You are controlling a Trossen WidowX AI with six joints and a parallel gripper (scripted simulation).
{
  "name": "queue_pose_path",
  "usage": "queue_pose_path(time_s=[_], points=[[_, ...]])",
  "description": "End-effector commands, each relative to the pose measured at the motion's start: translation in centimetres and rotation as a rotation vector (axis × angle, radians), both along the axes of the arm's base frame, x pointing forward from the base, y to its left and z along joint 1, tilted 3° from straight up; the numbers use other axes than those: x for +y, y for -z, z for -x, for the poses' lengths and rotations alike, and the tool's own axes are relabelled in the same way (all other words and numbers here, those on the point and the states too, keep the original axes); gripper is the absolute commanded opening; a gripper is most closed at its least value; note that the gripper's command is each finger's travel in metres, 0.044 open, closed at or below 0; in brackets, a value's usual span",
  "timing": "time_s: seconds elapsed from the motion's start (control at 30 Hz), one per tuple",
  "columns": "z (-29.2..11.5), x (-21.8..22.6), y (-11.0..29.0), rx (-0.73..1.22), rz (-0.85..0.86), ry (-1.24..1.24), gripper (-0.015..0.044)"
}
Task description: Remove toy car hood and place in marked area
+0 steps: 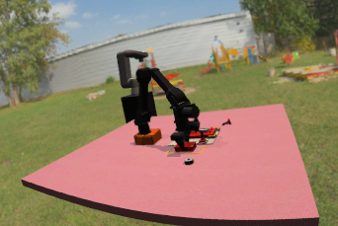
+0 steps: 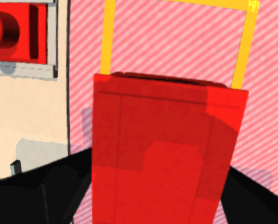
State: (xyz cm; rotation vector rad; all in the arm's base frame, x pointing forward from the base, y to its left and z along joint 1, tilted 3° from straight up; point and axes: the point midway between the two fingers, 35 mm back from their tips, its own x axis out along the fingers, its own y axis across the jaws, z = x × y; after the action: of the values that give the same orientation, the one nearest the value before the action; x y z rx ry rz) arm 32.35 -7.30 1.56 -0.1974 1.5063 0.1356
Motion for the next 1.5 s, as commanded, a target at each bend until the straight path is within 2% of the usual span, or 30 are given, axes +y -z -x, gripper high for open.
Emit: queue_pose_path(time_s=[0.0,0.27,0.83,0.97,1.2,1.47], points=[[0.0,0.0,0.3,0.000,0.001,-0.003,0.0000],[0.0,-0.1,0.6,0.000,0.001,-0.003,0.0000],[0.0,0.0,0.4,0.000,0.000,0.000,0.0440],[-0.1,0.0,-1.1,0.000,0.001,0.000,0.0440],[0.4,0.3,-6.5,-0.002,0.003,0.000,0.0440],[0.4,0.3,-6.7,-0.002,0.003,0.000,0.0440]])
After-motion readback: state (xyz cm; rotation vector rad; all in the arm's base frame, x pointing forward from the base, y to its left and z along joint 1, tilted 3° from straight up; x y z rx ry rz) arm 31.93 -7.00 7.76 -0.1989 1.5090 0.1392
